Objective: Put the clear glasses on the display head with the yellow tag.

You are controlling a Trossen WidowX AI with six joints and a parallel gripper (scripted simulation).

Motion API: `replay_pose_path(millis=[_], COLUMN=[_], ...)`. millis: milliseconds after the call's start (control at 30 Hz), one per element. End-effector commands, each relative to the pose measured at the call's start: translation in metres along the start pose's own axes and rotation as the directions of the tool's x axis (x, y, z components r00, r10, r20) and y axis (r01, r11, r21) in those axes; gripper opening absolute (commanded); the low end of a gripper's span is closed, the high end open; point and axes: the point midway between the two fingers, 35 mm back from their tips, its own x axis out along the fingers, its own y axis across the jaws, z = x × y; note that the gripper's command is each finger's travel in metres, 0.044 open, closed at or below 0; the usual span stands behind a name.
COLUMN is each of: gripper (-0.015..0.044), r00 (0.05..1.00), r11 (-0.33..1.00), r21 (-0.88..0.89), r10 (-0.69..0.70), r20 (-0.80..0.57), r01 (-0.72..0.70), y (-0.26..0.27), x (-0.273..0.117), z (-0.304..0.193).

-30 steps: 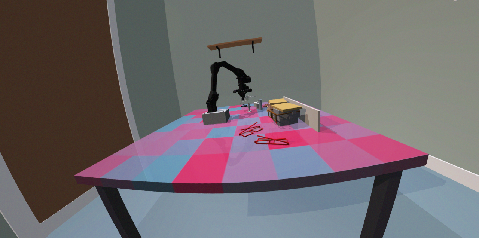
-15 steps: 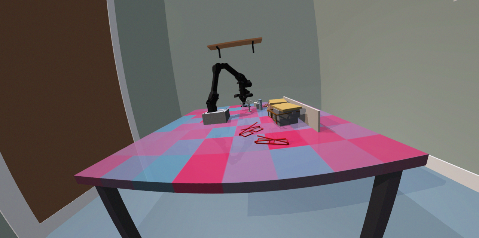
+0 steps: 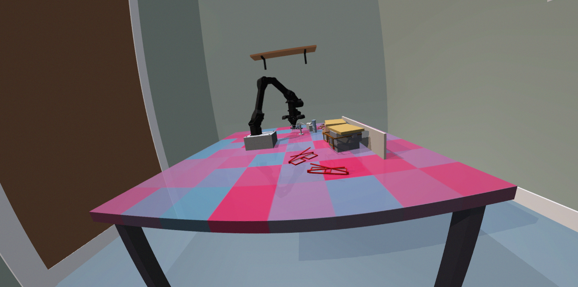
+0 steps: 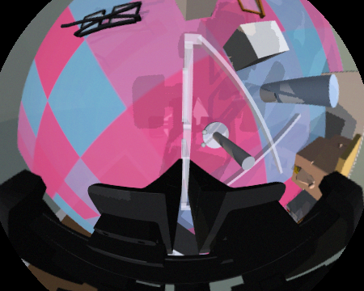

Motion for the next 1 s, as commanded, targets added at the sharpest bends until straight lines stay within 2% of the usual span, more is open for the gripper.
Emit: replay_pose_path(millis=[0, 967], gripper=[0.0, 0.0], r00=[1.0, 1.0], r11=[1.0, 1.0], r21=[0.004, 0.004], r10=[-0.008, -0.007], r20=[0.009, 0.01], r01=[0.008, 0.007], y=[0.0, 0.013], x=[-0.002, -0.003], z=[0.004, 0.019])
